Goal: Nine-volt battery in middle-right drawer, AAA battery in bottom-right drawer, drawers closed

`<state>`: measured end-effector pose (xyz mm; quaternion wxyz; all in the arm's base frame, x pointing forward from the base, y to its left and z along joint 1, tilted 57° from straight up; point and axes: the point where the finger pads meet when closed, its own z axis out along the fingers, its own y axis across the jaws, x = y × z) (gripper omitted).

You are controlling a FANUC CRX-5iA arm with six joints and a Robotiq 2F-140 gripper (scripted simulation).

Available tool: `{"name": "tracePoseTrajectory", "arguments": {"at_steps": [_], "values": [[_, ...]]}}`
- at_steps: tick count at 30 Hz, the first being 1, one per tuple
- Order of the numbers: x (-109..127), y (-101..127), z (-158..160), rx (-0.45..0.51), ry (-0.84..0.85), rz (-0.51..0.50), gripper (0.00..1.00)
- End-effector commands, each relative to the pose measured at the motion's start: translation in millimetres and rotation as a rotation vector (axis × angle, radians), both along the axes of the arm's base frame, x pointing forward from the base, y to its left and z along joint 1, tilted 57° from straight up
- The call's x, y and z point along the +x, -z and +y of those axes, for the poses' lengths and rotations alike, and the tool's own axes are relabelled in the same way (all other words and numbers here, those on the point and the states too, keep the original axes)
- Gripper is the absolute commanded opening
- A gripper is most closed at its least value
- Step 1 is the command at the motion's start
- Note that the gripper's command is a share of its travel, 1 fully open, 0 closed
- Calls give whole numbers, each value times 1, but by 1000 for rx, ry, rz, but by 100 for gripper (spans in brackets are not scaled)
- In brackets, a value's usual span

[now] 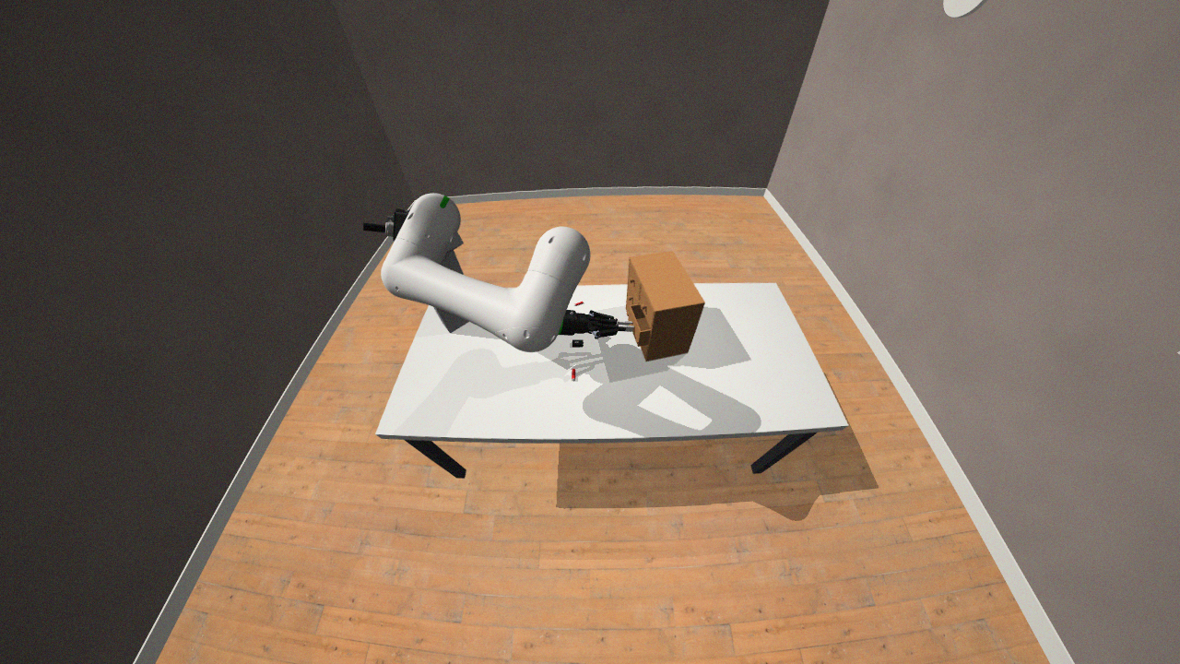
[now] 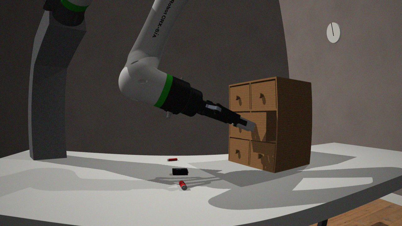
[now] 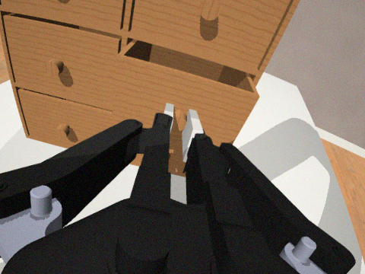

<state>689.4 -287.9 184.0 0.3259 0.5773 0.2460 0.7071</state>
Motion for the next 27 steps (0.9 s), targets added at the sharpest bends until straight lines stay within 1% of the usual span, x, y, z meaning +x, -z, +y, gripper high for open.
{"name": "tracePoseTrajectory", "arguments": {"at_steps": [1,16,27], "values": [[-2,1,0,0,0,0,8],[-17,8,-4,0,0,0,8],[-23,11,-6,0,0,0,8]]}}
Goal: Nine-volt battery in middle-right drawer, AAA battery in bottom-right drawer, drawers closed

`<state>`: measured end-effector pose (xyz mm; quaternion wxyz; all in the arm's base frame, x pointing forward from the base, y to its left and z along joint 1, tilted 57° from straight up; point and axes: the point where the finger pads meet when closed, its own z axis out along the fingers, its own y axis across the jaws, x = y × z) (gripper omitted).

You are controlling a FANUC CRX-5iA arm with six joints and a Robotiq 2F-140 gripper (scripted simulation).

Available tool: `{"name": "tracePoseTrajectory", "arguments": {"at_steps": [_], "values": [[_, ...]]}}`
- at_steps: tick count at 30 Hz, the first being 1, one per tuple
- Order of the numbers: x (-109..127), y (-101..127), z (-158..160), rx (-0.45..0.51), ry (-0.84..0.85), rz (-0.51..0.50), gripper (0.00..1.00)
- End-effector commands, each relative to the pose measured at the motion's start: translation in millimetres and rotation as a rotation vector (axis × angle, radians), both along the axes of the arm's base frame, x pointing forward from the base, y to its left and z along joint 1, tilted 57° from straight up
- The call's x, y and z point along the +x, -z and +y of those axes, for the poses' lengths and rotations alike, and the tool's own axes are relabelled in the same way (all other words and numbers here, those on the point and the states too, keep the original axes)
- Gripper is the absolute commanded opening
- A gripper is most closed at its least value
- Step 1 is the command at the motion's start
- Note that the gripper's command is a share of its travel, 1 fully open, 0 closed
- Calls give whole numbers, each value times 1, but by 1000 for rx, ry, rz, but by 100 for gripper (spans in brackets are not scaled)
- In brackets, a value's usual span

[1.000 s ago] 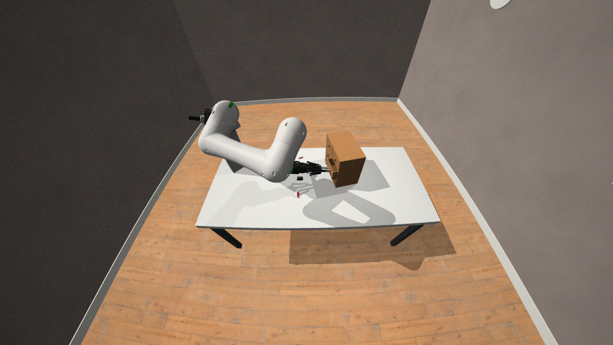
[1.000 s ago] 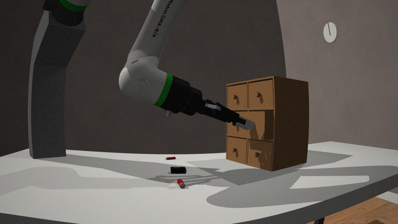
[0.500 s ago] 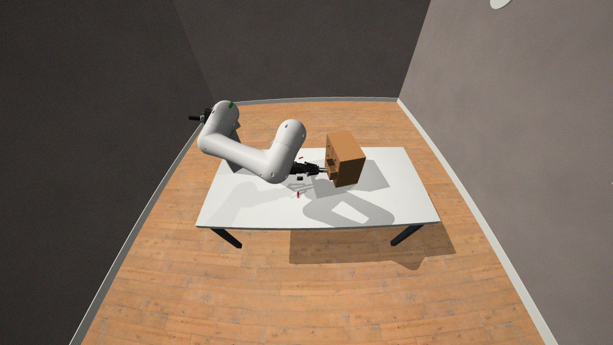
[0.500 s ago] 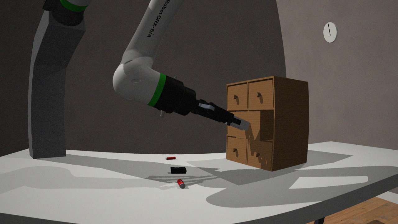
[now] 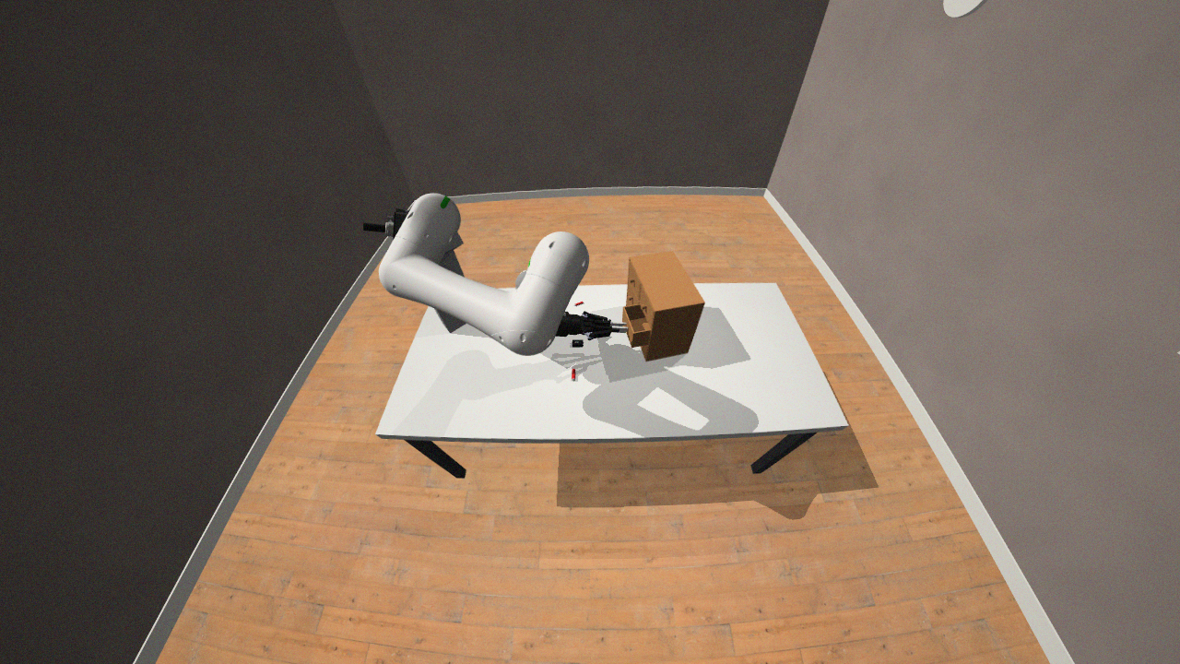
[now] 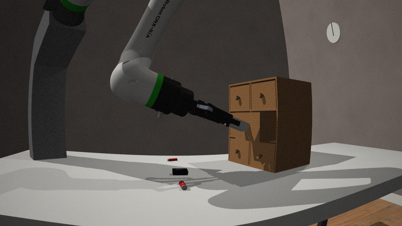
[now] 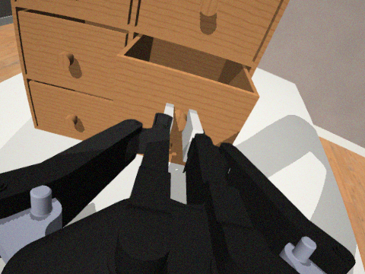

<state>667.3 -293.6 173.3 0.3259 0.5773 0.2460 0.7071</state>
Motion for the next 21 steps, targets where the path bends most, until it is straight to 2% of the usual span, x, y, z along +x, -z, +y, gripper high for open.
{"name": "tracePoseTrajectory", "arguments": {"at_steps": [1,21], "values": [[-1,1,0,0,0,0,8],[-3,1,-1,0,0,0,8]]}}
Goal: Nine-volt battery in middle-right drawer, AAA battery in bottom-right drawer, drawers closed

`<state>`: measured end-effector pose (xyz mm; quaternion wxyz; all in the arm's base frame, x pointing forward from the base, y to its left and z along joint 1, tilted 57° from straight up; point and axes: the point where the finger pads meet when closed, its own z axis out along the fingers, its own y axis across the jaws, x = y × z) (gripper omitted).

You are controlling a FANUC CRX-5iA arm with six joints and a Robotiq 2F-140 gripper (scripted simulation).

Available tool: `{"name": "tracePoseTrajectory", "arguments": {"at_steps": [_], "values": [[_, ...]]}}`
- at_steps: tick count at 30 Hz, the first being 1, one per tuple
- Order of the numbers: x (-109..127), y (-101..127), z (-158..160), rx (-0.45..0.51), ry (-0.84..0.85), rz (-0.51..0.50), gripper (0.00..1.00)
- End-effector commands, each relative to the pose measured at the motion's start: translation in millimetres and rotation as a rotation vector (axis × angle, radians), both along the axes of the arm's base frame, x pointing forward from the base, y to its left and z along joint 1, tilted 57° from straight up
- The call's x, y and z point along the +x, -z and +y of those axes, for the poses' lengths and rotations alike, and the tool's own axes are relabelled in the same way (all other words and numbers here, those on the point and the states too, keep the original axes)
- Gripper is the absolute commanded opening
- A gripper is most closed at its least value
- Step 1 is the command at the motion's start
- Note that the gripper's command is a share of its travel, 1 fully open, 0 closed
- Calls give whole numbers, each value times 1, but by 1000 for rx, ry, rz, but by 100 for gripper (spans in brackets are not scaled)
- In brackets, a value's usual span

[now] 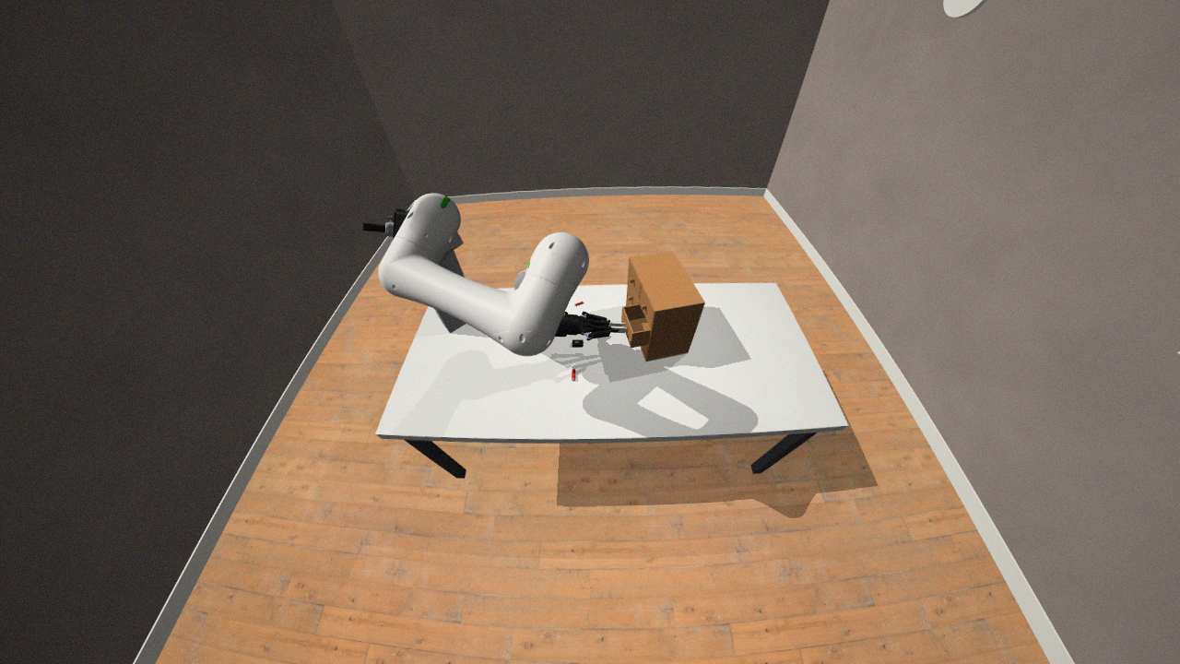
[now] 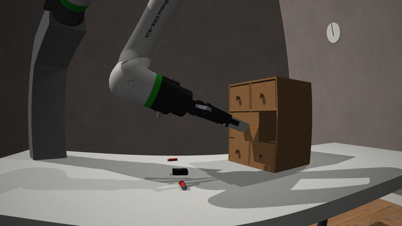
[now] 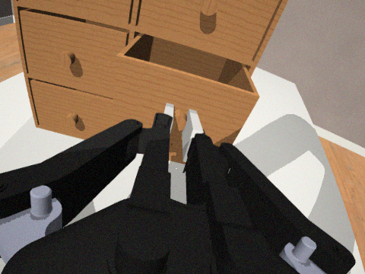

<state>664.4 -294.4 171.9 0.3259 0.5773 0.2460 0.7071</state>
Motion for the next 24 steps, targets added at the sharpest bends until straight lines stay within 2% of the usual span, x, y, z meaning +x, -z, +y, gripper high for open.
{"name": "tracePoseTrajectory", "arguments": {"at_steps": [1,7,16,24], "values": [[0,0,0,0,0,0,8],[0,0,0,0,0,0,8],[0,0,0,0,0,0,20],[0,0,0,0,0,0,20]]}}
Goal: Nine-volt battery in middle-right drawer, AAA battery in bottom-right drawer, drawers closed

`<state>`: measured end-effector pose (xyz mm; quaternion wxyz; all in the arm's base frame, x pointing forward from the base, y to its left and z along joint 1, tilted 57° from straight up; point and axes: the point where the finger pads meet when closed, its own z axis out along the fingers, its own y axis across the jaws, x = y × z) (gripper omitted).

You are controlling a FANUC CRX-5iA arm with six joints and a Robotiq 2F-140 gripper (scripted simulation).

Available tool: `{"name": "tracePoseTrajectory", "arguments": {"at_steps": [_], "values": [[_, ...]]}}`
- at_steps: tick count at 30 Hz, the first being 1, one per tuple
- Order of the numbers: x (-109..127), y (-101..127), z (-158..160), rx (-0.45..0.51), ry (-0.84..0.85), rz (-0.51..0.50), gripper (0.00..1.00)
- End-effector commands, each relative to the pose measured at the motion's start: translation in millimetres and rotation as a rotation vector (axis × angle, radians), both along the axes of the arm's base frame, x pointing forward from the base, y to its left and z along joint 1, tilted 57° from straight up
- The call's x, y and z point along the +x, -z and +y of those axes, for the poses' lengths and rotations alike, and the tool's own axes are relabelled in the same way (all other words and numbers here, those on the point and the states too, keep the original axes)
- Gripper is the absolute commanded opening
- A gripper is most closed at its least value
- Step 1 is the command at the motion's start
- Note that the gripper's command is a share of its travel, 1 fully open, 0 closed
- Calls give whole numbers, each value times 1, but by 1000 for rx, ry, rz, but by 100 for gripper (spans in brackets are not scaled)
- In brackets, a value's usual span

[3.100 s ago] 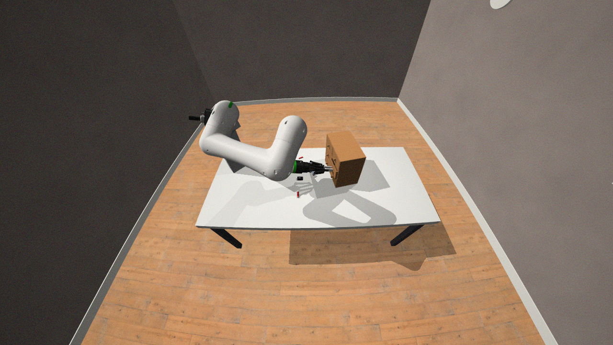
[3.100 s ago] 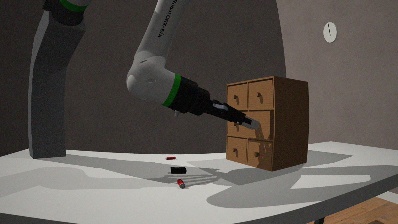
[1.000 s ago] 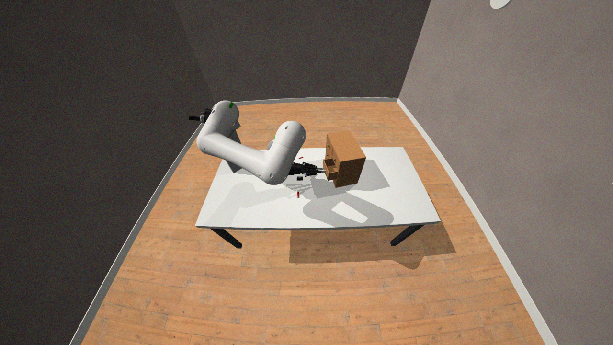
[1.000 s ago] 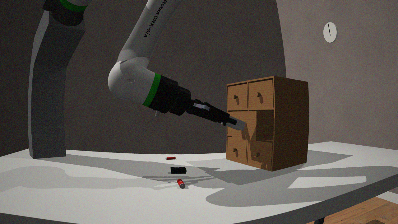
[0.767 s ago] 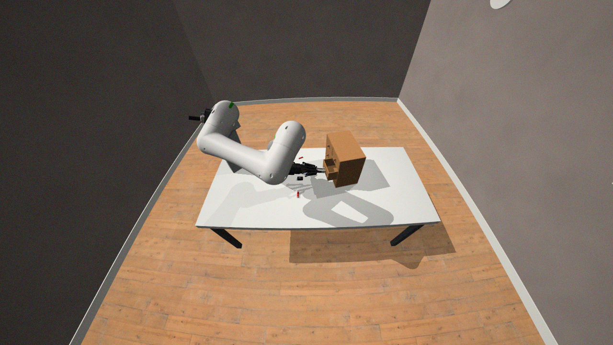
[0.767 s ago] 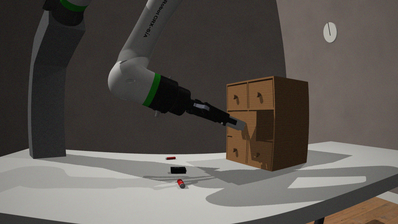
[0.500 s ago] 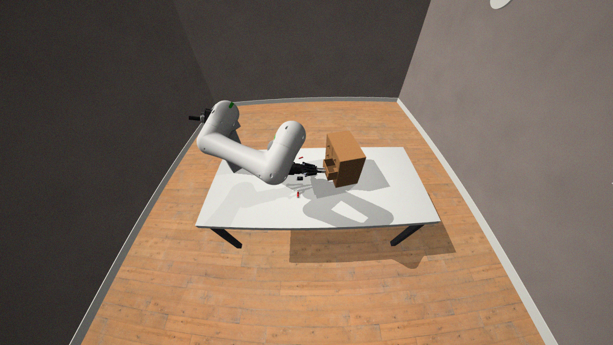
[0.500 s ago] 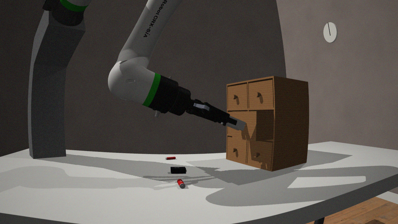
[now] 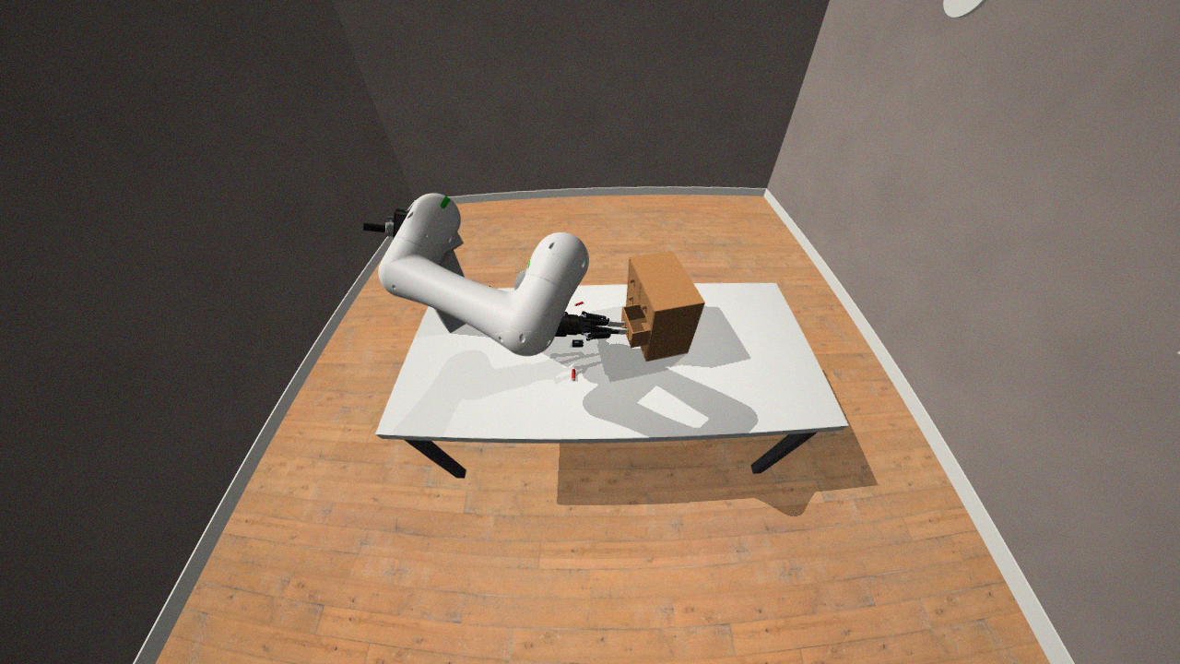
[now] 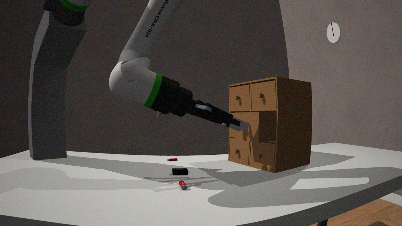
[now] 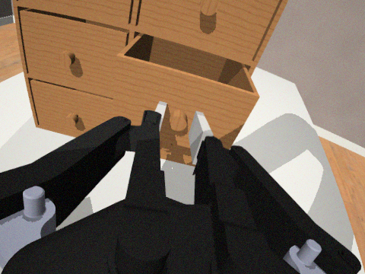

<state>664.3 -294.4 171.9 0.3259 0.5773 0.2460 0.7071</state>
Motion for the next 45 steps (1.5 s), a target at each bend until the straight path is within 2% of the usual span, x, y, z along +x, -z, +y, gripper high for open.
{"name": "tracePoseTrajectory", "arguments": {"at_steps": [1,13,23,30,36,42,45], "values": [[-1,0,0,0,0,0,20],[-41,20,-10,0,0,0,20],[-48,22,-11,0,0,0,20],[-81,28,-9,0,0,0,20],[-95,31,-9,0,0,0,20],[-95,32,-7,4,-5,5,20],[-88,38,4,31,-37,38,20]]}}
